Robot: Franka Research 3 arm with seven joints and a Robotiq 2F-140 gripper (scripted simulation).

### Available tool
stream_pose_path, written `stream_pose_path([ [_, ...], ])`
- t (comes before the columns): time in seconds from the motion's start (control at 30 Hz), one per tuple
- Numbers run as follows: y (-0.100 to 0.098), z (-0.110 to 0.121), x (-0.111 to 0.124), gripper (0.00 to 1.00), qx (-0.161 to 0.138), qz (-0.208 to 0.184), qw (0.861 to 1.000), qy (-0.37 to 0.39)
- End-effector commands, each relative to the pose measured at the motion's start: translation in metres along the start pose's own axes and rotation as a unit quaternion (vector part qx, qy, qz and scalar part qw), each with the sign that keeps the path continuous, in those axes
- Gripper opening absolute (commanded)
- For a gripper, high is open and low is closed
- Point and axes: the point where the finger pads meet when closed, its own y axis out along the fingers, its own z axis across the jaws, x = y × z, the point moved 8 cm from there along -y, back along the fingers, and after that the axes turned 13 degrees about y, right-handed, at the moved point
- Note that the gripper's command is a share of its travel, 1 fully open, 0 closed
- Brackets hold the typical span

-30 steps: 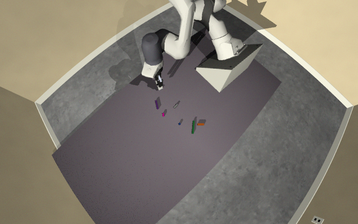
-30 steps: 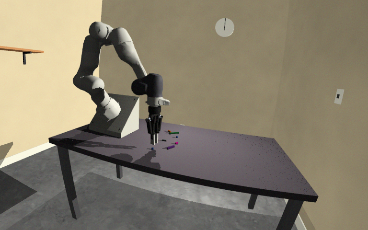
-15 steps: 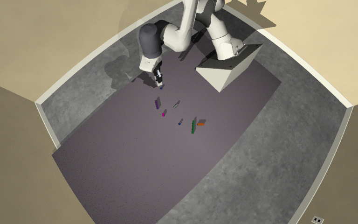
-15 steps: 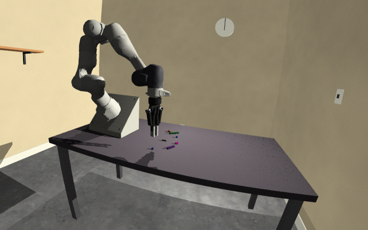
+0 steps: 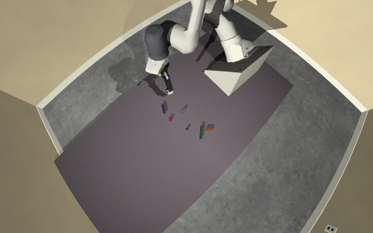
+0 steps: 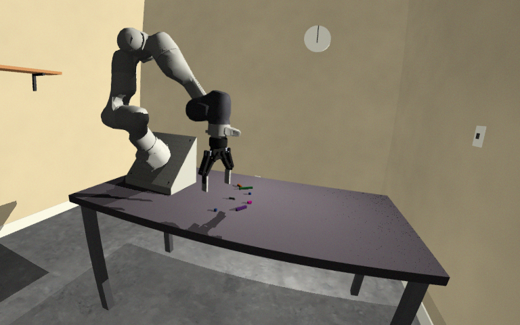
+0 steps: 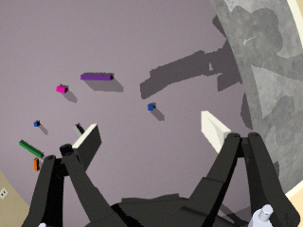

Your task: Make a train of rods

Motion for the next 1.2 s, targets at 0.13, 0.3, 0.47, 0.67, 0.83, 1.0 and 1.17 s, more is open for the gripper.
stream_pose_path([
  [0.13, -0.001, 0.0, 0.0, 1.0, 0.0, -0.001, 1.0, -0.001],
  [0.3, -0.005, -0.026, 0.003, 1.0, 0.002, 0.009, 0.999, -0.036],
  [0.47, -0.001, -0.08, 0.024, 1.0, 0.004, 0.013, 0.994, -0.104],
  [0.67, 0.018, -0.135, 0.063, 1.0, 0.001, 0.001, 0.985, -0.175],
  [0.83, 0.022, -0.144, 0.071, 0.15, -0.001, -0.002, 0.982, -0.187],
  [1.0, 0.022, -0.144, 0.071, 0.15, -0.001, -0.002, 0.982, -0.187],
  [1.17, 0.022, -0.144, 0.071, 0.15, -0.001, -0.002, 0.982, -0.187],
])
